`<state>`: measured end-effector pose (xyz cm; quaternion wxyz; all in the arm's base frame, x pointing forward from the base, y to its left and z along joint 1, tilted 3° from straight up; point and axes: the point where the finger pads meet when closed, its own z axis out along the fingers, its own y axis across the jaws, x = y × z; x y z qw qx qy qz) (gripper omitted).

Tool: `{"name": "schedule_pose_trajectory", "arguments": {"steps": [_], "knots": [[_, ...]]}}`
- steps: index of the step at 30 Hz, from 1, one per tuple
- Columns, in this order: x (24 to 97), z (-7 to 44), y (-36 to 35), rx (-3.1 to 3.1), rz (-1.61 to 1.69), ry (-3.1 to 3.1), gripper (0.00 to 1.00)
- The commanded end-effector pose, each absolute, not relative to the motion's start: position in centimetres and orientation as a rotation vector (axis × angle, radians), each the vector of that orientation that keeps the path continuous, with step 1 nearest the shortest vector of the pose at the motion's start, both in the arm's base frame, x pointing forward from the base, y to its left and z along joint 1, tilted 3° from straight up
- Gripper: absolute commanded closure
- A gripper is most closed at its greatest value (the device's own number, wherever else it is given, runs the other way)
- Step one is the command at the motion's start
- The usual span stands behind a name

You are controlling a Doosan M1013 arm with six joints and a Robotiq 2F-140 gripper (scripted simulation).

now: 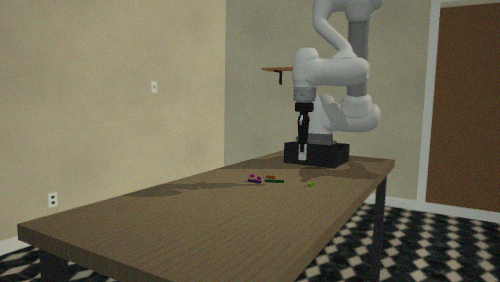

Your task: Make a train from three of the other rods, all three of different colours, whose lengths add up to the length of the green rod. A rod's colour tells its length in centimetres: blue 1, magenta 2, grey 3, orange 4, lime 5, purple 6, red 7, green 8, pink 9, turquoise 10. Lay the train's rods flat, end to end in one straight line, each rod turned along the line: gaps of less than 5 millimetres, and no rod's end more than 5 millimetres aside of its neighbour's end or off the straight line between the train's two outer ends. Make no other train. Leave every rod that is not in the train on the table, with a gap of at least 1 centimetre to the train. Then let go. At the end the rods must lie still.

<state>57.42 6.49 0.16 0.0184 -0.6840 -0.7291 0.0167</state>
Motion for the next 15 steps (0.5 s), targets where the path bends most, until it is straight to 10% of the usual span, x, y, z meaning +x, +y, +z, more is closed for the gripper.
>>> {"name": "schedule_pose_trajectory", "arguments": {"steps": [1, 15], "knots": [[57.4, 0.2, 6.5, -2.124, 0.051, -2.264, 0.97], [57.3, -1.8, 6.5, -2.124, 0.051, -2.264, 0.97]]}}
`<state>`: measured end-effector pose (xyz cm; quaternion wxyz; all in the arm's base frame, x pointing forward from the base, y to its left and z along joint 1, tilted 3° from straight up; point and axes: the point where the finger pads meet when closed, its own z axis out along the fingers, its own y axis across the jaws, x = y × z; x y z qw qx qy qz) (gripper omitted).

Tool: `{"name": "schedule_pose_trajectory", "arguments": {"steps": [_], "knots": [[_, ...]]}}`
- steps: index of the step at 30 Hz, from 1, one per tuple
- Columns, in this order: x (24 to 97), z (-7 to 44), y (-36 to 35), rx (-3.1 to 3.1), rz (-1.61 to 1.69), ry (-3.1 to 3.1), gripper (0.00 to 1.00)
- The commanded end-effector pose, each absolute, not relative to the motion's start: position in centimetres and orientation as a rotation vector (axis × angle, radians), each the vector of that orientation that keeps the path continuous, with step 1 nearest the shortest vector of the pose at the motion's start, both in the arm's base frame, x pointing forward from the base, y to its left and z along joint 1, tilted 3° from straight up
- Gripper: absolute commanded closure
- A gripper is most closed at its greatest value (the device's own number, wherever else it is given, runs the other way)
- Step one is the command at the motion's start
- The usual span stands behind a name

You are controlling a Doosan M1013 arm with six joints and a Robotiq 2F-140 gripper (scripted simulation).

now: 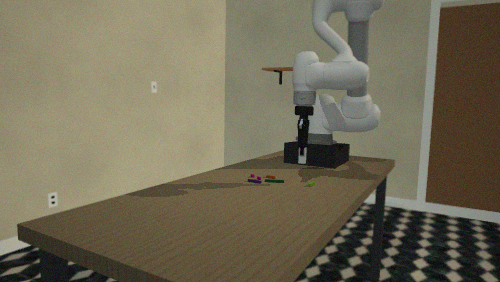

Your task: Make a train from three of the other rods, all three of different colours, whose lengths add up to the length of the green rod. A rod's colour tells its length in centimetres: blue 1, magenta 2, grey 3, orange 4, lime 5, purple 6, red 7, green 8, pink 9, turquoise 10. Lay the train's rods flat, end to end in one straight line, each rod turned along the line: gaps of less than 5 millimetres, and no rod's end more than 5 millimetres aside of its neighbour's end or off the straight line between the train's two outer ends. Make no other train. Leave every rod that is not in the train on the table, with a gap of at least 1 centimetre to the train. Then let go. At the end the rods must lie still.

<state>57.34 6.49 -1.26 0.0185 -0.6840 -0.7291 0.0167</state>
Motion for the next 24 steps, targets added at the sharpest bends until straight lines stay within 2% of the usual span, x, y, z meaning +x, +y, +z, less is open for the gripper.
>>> {"name": "schedule_pose_trajectory", "arguments": {"steps": [1, 9, 24], "knots": [[57.3, -2.2, 6.5, -2.124, 0.051, -2.264, 0.97], [57.1, -5.7, 6.5, -2.124, 0.051, -2.264, 0.97], [57.0, -8.6, 6.5, -2.124, 0.051, -2.264, 0.97]]}}
